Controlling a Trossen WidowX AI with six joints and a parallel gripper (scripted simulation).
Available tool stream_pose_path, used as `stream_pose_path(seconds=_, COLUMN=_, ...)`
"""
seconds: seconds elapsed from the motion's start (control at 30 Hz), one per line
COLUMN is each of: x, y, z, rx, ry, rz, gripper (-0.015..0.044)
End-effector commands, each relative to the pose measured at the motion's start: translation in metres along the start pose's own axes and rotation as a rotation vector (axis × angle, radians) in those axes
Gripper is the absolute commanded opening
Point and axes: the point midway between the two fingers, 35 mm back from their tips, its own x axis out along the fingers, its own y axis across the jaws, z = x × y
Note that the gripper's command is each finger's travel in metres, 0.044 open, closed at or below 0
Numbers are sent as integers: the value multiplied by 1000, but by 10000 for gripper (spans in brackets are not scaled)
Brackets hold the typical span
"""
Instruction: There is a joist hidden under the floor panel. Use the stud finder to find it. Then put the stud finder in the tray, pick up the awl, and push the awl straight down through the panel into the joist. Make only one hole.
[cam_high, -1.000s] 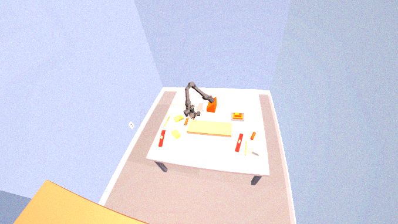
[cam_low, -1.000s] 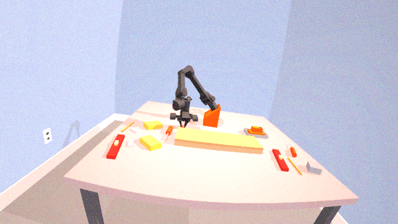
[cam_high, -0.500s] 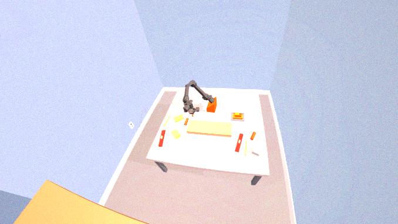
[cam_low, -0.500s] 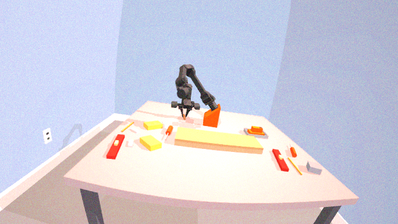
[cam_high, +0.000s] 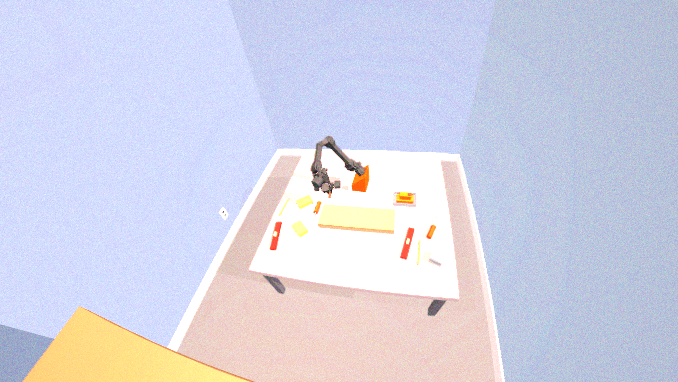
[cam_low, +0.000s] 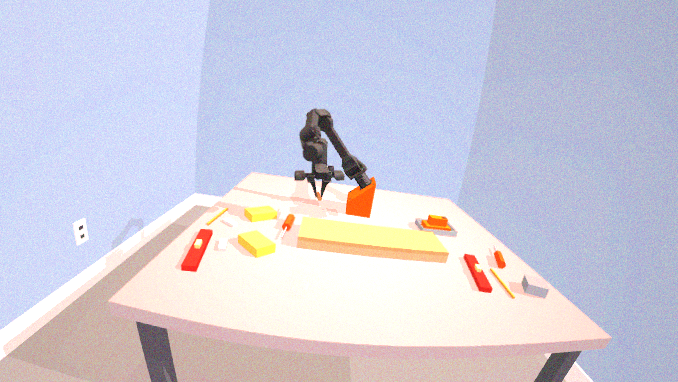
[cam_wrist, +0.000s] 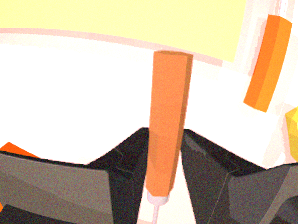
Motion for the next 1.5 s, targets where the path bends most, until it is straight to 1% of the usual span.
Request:
stream_pose_path(seconds=0.0, x=12, y=20, z=16, rx=-50, ry=-85, rz=106, gripper=0)
stream_pose_path(seconds=0.33, x=22, y=55, z=56, rx=-197, ry=-364, rz=288, gripper=0)
stream_pose_path(seconds=0.63, x=18, y=80, z=91, rx=-314, ry=-675, rz=395, gripper=0)
stream_pose_path(seconds=0.93, x=0, y=98, z=116, rx=-443, ry=-1018, rz=432, gripper=0)
stream_pose_path(seconds=1.23, x=-25, y=110, z=126, rx=-578, ry=-1370, rz=396, gripper=0)
stream_pose_path(seconds=1.3, x=-26, y=110, z=126, rx=-589, ry=-1396, rz=390, gripper=0)
stream_pose_path(seconds=1.47, x=-26, y=110, z=126, rx=-589, ry=-1396, rz=390, gripper=0)
